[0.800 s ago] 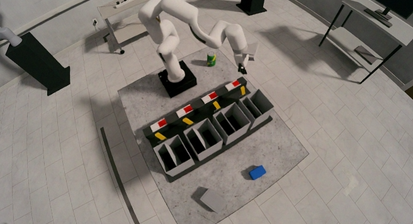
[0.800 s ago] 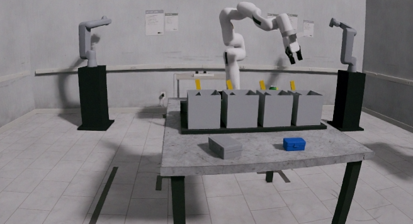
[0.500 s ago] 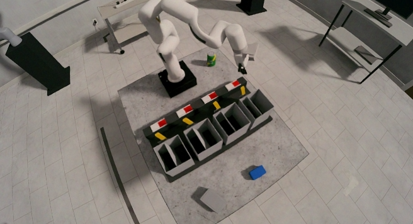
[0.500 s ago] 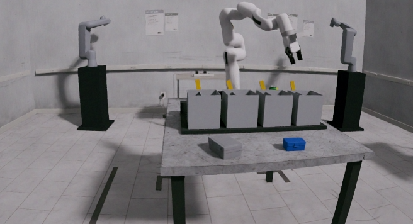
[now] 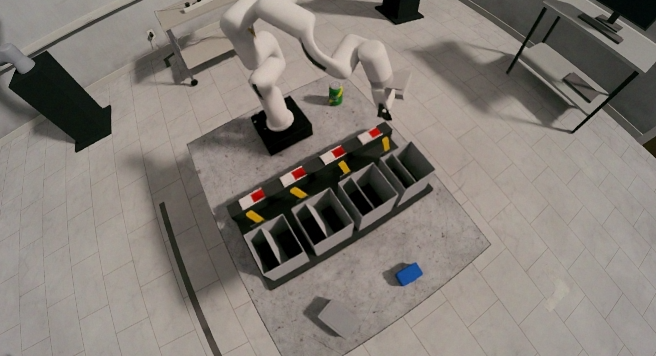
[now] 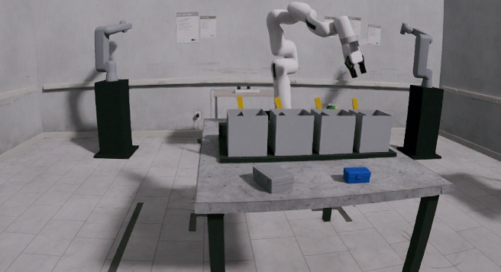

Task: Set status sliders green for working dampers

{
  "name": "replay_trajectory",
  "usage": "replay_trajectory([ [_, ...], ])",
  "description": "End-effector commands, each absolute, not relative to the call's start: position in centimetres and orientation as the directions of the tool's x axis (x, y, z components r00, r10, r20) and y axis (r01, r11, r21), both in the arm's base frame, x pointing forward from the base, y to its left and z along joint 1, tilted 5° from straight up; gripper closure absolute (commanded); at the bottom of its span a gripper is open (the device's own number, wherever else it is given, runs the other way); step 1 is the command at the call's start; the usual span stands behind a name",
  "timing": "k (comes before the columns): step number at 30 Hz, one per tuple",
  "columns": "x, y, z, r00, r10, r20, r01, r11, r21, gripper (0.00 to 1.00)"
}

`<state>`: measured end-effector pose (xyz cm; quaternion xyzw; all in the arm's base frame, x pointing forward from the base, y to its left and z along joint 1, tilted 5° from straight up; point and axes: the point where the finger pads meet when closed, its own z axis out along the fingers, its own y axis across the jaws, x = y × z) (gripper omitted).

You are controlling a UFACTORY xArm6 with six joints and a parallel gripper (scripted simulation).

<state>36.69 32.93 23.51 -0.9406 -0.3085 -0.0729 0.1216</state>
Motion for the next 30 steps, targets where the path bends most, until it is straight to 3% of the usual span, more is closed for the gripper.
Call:
replay_trajectory([
  [1, 40.2, 30.3, 23.8, 0.820, 0.534, 0.205, 0.567, -0.808, -0.161, 0.00],
  [30, 52.9, 11.9, 23.8, 0.920, 0.371, 0.128, 0.380, -0.924, -0.052, 0.00],
])
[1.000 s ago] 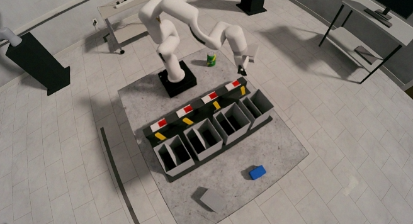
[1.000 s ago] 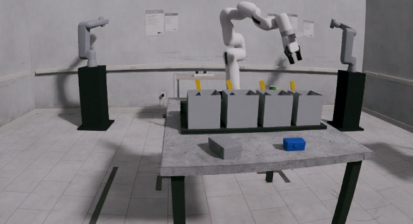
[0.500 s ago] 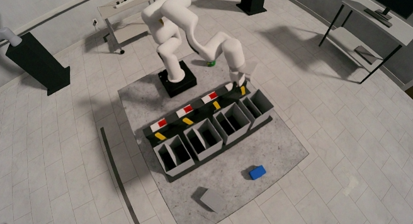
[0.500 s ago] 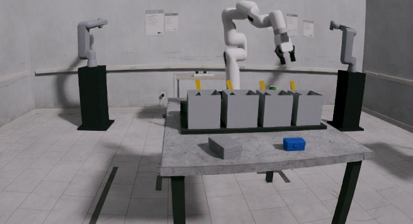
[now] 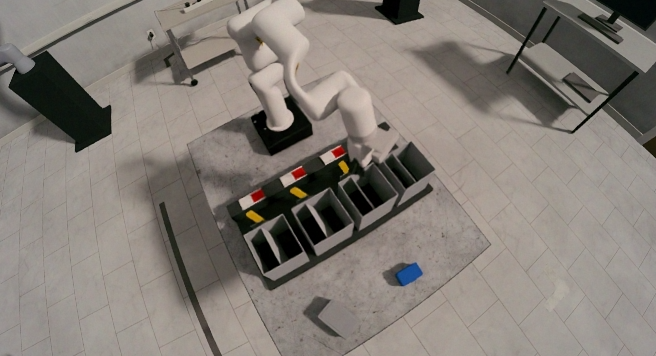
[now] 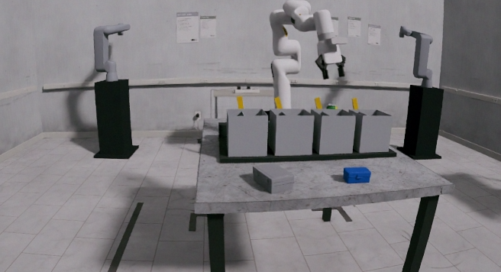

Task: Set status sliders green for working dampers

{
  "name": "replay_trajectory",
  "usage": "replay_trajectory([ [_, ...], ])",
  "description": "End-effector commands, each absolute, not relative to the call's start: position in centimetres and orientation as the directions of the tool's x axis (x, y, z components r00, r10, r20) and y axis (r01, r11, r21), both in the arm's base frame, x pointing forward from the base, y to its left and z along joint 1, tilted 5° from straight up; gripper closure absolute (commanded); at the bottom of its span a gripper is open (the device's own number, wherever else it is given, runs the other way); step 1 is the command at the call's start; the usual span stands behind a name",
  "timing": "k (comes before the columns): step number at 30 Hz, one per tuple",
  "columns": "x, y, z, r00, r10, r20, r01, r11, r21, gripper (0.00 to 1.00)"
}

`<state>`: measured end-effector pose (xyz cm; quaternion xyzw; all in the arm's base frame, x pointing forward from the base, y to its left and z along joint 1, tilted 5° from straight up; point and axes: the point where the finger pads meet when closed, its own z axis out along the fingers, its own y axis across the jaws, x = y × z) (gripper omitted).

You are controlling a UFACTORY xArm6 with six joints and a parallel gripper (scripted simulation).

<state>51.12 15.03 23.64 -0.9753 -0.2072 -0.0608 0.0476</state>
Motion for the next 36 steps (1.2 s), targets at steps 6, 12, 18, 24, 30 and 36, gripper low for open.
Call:
replay_trajectory([
  [6, 54.4, 7.3, 23.7, 0.937, 0.332, 0.108, 0.337, -0.941, -0.031, 0.00],
  [12, 55.6, 2.6, 23.6, 0.953, 0.290, 0.087, 0.292, -0.956, -0.011, 0.00],
  [18, 56.2, -1.7, 23.5, 0.965, 0.252, 0.068, 0.252, -0.968, 0.006, 0.00],
  [24, 56.5, -6.6, 23.3, 0.977, 0.207, 0.045, 0.207, -0.978, 0.024, 0.00],
  [30, 56.4, -10.6, 23.2, 0.985, 0.169, 0.026, 0.168, -0.985, 0.038, 0.00],
  [36, 55.9, -15.7, 23.0, 0.993, 0.120, 0.001, 0.119, -0.991, 0.054, 0.00],
])
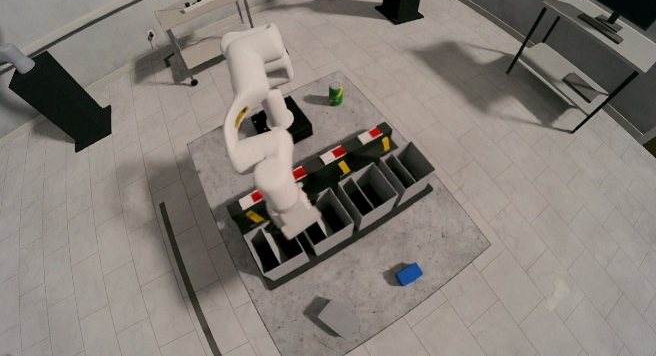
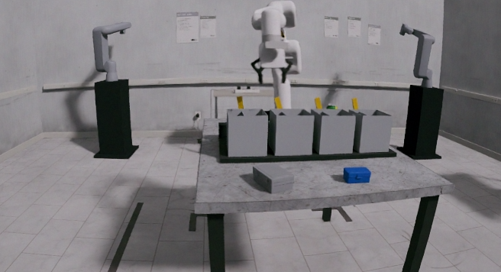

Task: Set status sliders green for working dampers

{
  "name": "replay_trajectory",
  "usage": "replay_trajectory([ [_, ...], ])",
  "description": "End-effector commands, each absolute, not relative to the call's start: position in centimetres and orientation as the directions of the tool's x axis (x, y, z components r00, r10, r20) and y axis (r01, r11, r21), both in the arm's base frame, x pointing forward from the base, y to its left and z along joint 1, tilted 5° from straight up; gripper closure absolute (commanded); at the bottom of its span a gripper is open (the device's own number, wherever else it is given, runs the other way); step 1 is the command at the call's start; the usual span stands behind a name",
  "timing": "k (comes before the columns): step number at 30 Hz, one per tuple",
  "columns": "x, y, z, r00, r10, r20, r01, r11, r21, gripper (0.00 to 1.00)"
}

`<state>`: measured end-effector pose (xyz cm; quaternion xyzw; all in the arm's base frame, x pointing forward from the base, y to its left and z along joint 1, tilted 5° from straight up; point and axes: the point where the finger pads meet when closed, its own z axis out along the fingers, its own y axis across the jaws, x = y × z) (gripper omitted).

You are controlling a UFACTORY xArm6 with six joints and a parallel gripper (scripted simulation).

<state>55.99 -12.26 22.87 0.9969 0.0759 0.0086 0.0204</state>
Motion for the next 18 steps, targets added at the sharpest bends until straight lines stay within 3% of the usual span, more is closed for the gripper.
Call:
replay_trajectory([
  [1, 55.8, -16.5, 22.9, 0.994, 0.112, -0.003, 0.112, -0.992, 0.057, 0.00],
  [8, 54.6, -21.7, 22.7, 0.998, 0.059, -0.029, 0.061, -0.995, 0.073, 0.00],
  [14, 54.6, -21.9, 22.7, 0.998, 0.058, -0.030, 0.060, -0.996, 0.073, 0.00],
  [15, 54.6, -21.9, 22.7, 0.998, 0.058, -0.030, 0.060, -0.996, 0.073, 0.61],
  [18, 54.6, -21.9, 22.7, 0.998, 0.058, -0.030, 0.060, -0.996, 0.073, 0.61],
])
